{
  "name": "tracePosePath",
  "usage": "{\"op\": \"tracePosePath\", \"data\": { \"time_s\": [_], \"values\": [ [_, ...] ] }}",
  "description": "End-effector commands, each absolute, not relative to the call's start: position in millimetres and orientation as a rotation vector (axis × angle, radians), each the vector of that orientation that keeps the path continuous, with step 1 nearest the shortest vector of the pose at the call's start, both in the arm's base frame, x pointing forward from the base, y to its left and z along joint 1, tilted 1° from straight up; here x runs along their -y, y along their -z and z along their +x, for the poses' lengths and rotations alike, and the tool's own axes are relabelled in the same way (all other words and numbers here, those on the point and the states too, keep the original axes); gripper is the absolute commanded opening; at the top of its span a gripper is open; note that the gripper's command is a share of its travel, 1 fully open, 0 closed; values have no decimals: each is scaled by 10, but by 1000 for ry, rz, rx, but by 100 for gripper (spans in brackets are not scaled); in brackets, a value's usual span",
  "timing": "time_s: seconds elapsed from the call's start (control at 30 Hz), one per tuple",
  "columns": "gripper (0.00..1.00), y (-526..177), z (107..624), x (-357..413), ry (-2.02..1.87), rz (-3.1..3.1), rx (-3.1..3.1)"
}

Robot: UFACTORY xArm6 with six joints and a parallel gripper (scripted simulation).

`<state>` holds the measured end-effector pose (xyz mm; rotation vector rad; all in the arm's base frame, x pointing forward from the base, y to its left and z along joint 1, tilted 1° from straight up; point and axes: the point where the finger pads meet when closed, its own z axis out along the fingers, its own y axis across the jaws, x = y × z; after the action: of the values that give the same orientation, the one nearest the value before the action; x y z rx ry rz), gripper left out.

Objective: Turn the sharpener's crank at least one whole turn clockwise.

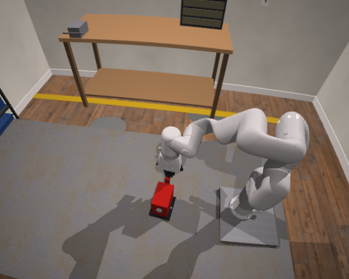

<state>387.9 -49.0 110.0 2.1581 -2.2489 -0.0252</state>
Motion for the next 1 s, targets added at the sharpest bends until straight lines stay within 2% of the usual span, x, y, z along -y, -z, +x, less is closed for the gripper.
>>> {"op": "tracePosePath", "data": {
  "time_s": [0.0, 0.97],
  "values": [
    [0, -1114, 3893, 492, 20, 2160, 2251],
    [0, -1021, 4178, 504, 20, 2160, 2251]
  ]
}}
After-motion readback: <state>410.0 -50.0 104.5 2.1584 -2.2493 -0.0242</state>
